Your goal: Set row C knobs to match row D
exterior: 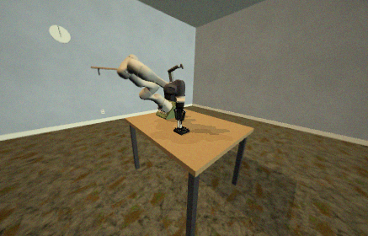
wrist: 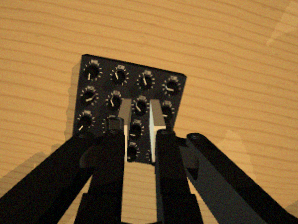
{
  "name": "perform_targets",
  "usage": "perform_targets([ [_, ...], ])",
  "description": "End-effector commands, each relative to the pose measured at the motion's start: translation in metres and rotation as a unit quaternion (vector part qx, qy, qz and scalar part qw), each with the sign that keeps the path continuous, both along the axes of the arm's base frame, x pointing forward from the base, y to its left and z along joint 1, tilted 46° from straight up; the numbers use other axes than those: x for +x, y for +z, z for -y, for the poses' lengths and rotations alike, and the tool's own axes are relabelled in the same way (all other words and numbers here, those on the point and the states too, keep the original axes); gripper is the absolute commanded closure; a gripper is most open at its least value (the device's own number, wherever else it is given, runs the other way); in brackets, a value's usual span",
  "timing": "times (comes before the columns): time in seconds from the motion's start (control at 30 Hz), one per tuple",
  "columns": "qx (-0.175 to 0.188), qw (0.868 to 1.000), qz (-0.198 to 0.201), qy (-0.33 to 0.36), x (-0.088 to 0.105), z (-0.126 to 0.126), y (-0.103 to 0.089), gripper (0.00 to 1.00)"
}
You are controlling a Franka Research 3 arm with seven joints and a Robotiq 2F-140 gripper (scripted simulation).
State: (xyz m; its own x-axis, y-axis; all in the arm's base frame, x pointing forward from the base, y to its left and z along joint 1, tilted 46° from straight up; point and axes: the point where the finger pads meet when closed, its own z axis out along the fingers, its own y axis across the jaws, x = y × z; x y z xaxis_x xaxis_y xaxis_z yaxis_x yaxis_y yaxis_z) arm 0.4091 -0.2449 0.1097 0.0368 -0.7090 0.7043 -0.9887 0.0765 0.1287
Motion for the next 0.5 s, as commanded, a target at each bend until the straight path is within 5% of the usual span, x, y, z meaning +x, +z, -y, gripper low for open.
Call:
perform_targets([
  [0.0, 0.001, 1.0, 0.001, 0.0, -0.0005, 0.0, -0.0017, 0.88],
  [0.47, 0.001, 1.0, 0.001, 0.0, -0.0007, 0.0011, -0.0027, 0.88],
])
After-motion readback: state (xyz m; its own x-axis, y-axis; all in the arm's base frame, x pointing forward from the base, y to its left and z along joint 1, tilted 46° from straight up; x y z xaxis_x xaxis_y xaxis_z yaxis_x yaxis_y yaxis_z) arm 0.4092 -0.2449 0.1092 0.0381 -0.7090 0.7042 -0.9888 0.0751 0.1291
